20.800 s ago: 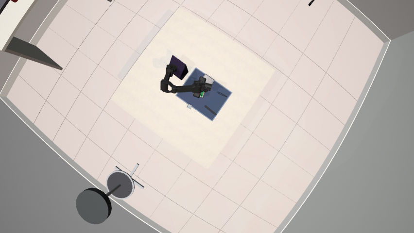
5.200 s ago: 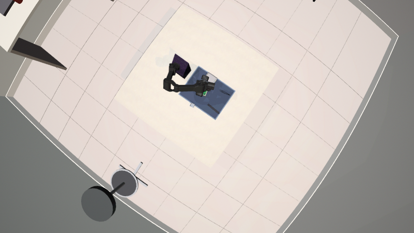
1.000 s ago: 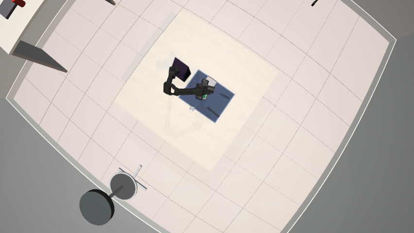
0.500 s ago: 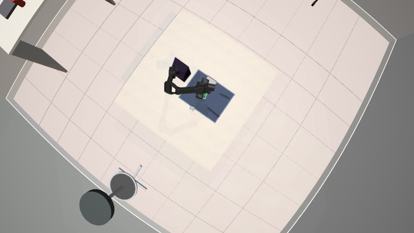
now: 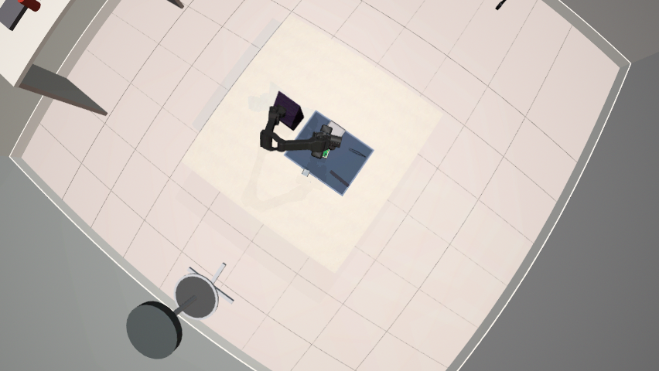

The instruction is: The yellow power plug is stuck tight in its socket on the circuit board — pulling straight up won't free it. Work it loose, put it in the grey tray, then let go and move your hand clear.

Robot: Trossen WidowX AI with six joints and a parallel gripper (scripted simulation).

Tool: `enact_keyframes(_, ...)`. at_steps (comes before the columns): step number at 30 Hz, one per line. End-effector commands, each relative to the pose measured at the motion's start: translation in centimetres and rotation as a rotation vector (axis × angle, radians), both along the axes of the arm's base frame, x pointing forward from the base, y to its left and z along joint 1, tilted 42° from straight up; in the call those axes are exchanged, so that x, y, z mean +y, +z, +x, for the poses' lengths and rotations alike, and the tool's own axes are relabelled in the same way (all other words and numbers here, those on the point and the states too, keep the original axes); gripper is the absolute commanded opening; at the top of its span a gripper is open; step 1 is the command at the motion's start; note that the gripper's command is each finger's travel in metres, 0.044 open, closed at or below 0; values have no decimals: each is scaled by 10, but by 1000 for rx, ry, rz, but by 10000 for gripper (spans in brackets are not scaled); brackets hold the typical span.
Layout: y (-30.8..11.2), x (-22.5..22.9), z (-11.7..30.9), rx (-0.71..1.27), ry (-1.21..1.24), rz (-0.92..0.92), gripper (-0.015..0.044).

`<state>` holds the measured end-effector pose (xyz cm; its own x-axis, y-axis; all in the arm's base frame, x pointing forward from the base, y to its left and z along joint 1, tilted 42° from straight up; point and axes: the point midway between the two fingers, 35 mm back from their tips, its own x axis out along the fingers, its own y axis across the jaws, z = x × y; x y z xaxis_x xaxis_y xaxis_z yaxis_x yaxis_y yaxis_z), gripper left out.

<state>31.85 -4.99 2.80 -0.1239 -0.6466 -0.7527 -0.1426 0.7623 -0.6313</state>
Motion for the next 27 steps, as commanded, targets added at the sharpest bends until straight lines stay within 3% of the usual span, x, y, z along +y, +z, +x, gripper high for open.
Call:
enact_keyframes(1,3,18,1,-19,47,-104,0)
enact_keyframes(7,2,20,0,-20,53,-136,0)
enact_keyframes(19,19,6,4,-9,5,121,0)
enact_keyframes(27,12,16,2,-15,31,-17,0)
